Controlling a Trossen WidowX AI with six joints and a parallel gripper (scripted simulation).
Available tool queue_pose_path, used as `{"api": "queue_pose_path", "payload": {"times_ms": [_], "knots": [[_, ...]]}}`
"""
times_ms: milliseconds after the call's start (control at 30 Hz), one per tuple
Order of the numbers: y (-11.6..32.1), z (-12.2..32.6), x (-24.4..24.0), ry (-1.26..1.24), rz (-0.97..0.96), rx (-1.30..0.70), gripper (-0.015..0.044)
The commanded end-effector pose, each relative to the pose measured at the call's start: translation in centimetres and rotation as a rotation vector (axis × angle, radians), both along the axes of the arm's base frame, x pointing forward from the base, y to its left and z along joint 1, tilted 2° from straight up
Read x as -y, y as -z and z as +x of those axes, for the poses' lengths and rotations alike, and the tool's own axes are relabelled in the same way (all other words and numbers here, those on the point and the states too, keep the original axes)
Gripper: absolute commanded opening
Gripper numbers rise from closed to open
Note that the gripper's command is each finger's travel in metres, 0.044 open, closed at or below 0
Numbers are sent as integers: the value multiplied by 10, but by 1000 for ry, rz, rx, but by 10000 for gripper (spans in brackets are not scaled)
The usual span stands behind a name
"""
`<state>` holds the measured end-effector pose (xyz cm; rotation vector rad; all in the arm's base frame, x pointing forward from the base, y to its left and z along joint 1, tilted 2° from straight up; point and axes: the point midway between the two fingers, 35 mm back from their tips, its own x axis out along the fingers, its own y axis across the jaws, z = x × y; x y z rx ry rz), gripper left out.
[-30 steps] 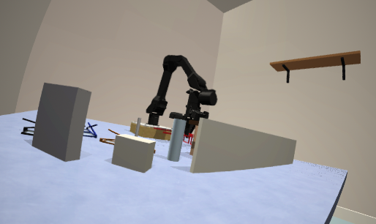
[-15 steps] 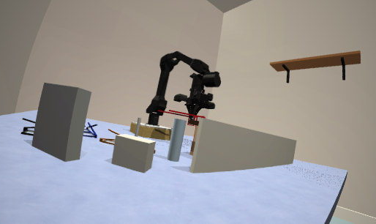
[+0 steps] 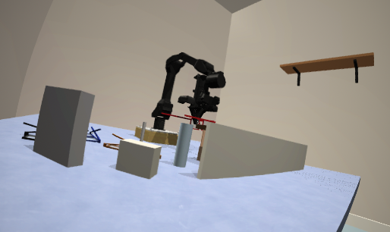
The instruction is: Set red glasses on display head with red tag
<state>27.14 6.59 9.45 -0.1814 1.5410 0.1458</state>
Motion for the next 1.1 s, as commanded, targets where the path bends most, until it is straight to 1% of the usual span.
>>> {"api": "queue_pose_path", "payload": {"times_ms": [0, 1067], "knots": [[0, 2, 7, -92, -4, -6, 0], [-6, 13, 76, -952, -31, -26, 0]]}}
